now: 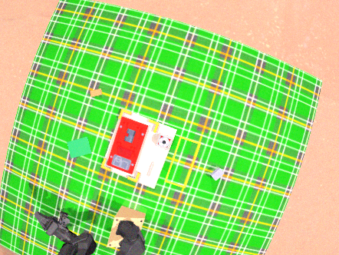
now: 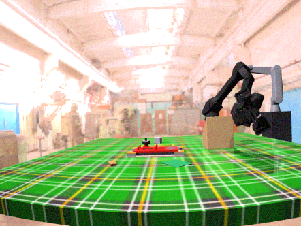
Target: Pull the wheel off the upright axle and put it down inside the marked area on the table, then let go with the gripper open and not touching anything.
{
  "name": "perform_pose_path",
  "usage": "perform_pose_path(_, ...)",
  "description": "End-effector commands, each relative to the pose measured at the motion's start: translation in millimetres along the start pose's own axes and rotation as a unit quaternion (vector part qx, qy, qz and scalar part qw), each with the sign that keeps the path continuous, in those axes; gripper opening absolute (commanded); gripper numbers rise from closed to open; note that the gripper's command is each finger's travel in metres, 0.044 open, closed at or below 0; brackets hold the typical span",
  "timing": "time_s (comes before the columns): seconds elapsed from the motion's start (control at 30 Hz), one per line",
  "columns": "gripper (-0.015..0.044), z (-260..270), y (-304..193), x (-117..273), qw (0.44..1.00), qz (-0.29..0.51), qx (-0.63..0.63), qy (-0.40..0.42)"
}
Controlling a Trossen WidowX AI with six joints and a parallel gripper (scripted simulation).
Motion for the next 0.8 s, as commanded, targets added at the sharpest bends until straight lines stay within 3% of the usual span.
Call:
perform_pose_path(0.0, 0.0374, 0, 0, -1, 1.000, -0.002, 0.000, 0.000)
perform_pose_path(0.1, 0.0300, 5, 5, -12, 1.000, -0.026, 0.007, 0.001)
perform_pose_path(0.47, 0.0300, 67, 69, -89, 0.971, -0.233, 0.041, -0.029)
perform_pose_path(0.77, 0.0300, 132, 146, -116, 0.921, -0.381, 0.032, -0.080)
Point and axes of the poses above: the point midway between the two fingers, 35 mm back from their tips, its own x axis back along the fingers, its own z axis across the jaws, y = z × x, the point moved 2 cm from there along x, back along the fingers, and after that the axes turned 10 degrees about -x, right-handed, at the moved point
